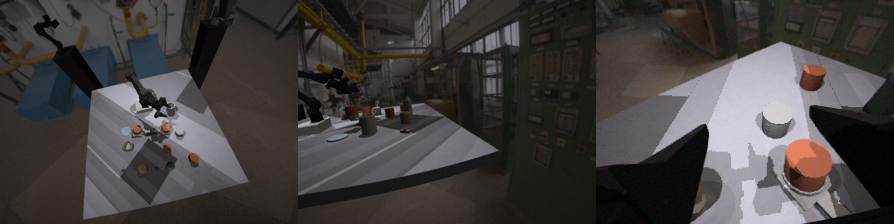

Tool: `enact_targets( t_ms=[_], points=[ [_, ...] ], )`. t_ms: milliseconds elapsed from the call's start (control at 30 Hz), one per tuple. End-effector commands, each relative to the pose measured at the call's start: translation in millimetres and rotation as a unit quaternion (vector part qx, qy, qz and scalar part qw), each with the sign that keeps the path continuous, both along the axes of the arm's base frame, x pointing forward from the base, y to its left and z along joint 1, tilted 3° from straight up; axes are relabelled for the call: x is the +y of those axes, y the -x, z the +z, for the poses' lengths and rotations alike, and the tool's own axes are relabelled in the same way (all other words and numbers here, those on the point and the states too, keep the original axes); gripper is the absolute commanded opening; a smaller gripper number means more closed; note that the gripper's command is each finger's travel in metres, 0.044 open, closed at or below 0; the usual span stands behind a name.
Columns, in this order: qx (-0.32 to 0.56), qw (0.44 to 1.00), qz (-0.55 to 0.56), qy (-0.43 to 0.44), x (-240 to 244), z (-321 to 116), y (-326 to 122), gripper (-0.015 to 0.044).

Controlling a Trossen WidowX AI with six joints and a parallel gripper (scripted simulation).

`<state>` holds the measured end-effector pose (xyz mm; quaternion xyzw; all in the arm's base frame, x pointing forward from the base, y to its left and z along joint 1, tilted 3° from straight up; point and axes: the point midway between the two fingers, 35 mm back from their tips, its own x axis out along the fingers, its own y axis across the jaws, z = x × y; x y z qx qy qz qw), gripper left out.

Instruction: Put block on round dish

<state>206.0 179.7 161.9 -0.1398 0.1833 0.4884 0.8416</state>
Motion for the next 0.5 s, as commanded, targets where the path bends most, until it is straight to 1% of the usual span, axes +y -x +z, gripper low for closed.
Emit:
enact_targets(
  t_ms=[0,233,467],
  points=[
    [0.038,0.997,-0.063,0.011,-11,3,-3,0.044],
    [0.095,0.981,-0.166,0.031,-33,4,-5,0.044],
    [0.137,0.951,-0.272,0.049,-60,9,-1,0.044]
  ],
)
